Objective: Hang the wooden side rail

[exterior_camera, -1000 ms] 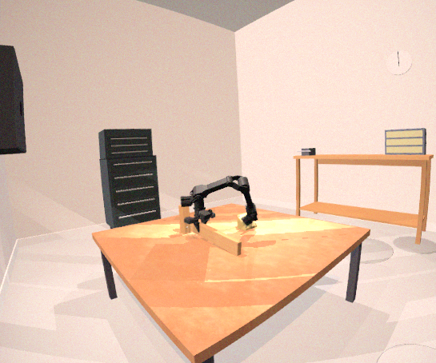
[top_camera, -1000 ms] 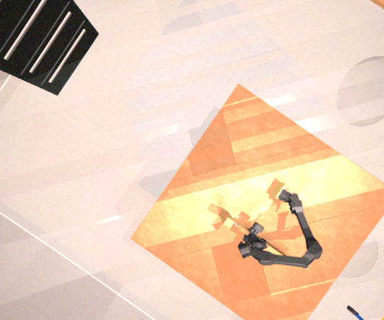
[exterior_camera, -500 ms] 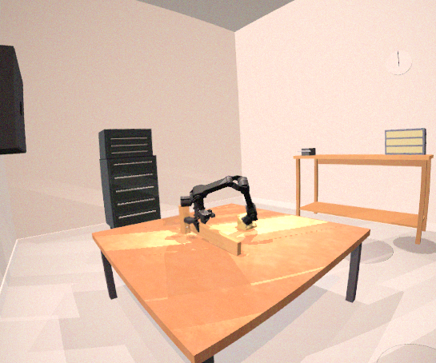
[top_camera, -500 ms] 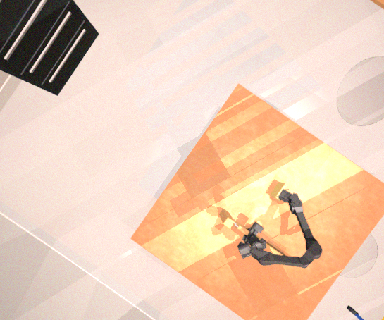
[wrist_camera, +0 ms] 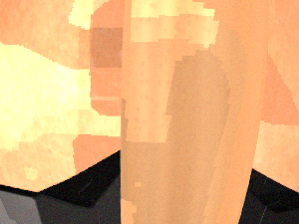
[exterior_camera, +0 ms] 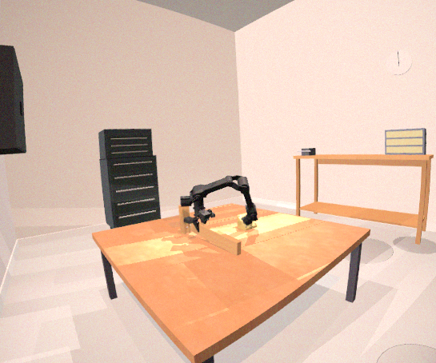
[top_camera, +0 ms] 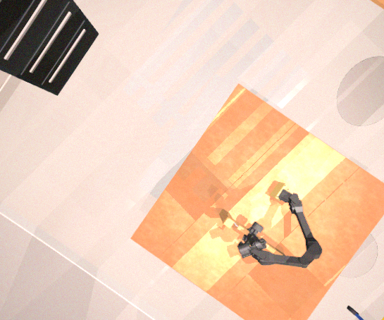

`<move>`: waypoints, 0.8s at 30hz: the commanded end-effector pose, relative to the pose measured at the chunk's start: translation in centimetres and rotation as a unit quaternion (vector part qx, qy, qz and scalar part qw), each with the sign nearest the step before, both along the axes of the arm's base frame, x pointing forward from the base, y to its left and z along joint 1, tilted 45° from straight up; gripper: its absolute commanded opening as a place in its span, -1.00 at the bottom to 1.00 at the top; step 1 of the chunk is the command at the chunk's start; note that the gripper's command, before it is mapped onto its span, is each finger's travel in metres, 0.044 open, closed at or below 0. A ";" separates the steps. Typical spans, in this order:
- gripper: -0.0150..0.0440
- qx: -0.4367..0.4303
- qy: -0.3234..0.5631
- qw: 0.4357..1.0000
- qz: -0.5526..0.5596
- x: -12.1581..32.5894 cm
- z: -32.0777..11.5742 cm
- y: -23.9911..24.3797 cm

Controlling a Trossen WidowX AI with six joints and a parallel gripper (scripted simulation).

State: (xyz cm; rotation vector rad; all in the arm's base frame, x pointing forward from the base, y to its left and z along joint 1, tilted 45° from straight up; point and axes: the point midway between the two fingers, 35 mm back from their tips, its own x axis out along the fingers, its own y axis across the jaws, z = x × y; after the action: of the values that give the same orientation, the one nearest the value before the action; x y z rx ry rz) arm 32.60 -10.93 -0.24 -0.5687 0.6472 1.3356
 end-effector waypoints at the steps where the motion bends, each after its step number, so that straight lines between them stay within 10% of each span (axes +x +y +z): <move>1: -0.49 -0.003 -0.003 1.000 -0.003 -0.1 0.0 -0.4; 24: -0.49 -0.003 -0.003 1.000 -0.003 0.1 -0.1 -0.6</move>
State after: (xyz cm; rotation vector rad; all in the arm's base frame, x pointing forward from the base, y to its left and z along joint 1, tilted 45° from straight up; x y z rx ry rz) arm 32.63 -11.00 -0.47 -0.5664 0.6446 1.3375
